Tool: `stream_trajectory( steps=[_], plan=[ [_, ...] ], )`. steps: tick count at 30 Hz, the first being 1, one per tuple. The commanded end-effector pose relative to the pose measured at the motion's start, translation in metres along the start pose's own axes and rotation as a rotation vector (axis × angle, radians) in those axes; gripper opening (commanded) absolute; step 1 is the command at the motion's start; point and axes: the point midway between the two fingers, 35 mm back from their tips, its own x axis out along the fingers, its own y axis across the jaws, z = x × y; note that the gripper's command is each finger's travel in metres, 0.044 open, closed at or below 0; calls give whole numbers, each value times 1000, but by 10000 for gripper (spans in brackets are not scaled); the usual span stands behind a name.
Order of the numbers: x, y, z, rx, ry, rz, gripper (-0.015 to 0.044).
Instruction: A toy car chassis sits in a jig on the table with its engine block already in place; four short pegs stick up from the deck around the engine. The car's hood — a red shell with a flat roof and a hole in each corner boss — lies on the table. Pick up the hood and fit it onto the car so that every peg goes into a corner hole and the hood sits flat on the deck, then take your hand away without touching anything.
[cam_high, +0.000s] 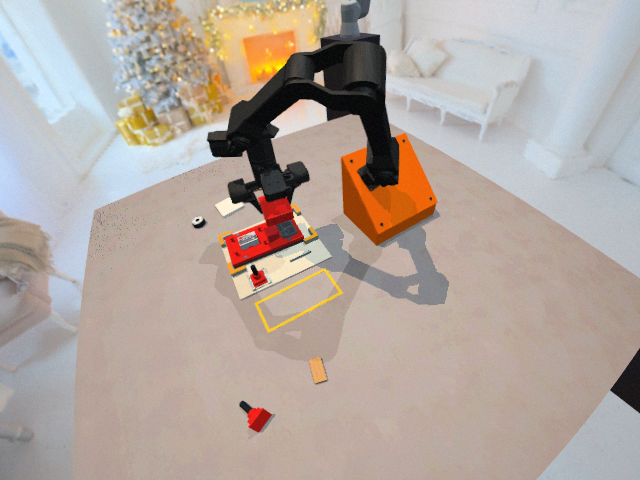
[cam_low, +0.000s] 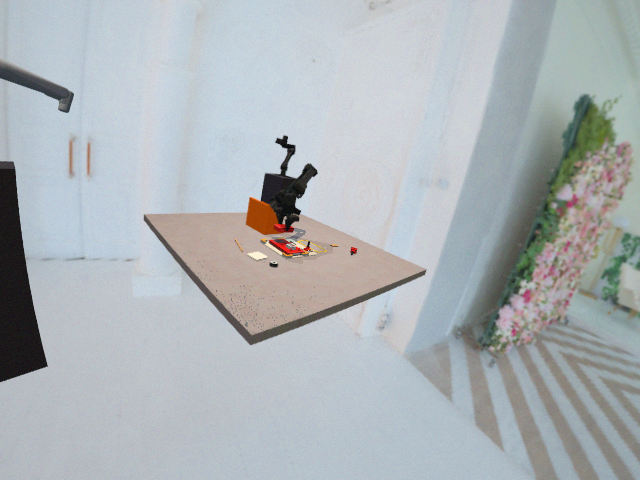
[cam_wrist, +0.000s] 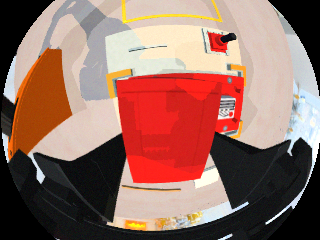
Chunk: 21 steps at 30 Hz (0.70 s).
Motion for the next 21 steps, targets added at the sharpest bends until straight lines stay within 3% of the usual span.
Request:
stream_trajectory(
  steps=[1, 21],
  plan=[
    [0, -1, 0, 14, 0, 1, 0],
    [-3, -28, 0, 431, 1, -1, 0]
  ],
)
